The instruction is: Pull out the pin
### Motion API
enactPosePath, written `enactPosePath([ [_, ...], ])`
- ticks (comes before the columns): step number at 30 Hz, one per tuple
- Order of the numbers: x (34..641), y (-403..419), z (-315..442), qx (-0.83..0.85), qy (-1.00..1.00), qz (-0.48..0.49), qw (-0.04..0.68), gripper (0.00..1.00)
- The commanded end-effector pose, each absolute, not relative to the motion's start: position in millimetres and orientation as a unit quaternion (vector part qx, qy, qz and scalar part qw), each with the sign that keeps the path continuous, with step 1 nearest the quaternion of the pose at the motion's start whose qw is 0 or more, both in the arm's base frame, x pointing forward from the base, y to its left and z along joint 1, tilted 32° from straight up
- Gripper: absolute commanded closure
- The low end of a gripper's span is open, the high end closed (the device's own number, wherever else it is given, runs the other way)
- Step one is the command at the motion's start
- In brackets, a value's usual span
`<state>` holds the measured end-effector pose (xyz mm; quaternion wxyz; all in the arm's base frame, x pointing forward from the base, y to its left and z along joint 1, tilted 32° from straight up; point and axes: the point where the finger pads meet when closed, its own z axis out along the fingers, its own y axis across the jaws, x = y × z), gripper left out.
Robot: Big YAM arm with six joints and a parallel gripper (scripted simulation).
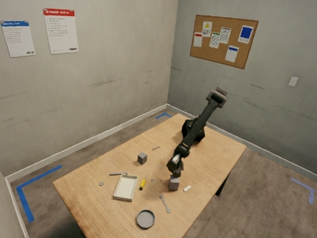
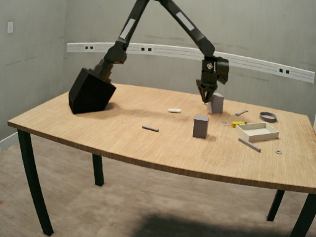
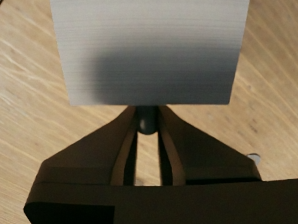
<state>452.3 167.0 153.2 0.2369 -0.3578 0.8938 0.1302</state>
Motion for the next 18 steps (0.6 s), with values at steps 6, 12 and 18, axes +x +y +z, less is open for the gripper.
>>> enactPosePath([
  [6, 454.6, 173.8, 147.6, -0.358, 0.894, 0.133, 0.236, 1.00],
  [12, 454.0, 173.2, 147.0, -0.358, 0.894, 0.133, 0.236, 1.00],
  [18, 453.6, 172.9, 146.7, -0.358, 0.894, 0.133, 0.236, 1.00],
])
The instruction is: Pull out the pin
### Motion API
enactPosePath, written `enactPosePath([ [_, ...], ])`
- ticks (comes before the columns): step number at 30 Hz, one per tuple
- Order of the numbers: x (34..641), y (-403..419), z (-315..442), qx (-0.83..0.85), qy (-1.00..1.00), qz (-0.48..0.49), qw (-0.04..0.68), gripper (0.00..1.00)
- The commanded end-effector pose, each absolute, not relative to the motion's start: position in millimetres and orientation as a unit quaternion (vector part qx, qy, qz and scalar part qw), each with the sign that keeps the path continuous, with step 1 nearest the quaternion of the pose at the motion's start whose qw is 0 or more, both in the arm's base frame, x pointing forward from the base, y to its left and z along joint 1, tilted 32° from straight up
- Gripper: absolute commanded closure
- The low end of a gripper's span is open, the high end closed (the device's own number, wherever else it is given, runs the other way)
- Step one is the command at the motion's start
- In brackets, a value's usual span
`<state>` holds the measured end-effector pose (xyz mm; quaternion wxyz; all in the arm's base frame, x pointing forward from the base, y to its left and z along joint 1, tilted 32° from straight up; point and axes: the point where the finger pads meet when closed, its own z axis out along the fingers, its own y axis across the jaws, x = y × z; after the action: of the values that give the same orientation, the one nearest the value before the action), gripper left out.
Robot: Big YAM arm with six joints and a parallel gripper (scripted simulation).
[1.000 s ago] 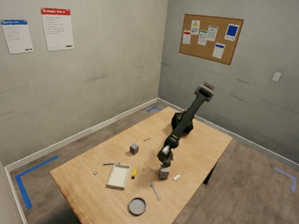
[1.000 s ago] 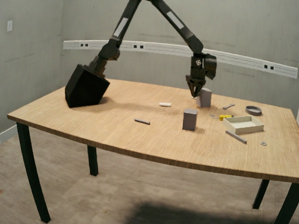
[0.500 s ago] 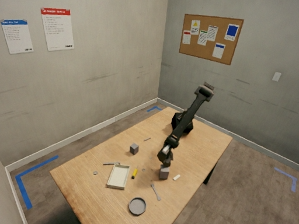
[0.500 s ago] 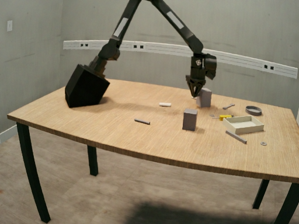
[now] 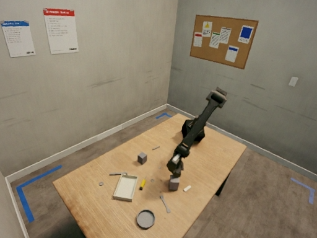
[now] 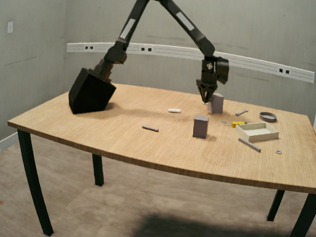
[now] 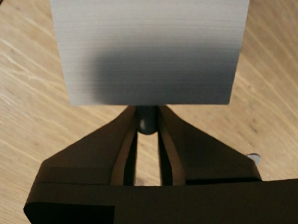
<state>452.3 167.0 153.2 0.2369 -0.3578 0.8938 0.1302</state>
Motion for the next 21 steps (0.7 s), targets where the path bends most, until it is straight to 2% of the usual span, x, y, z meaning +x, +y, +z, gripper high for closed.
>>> enactPosePath([
  [1, 453.6, 172.9, 146.7, -0.358, 0.894, 0.133, 0.236, 1.00],
  [21, 450.8, 170.4, 144.1, -0.358, 0.894, 0.132, 0.235, 1.00],
])
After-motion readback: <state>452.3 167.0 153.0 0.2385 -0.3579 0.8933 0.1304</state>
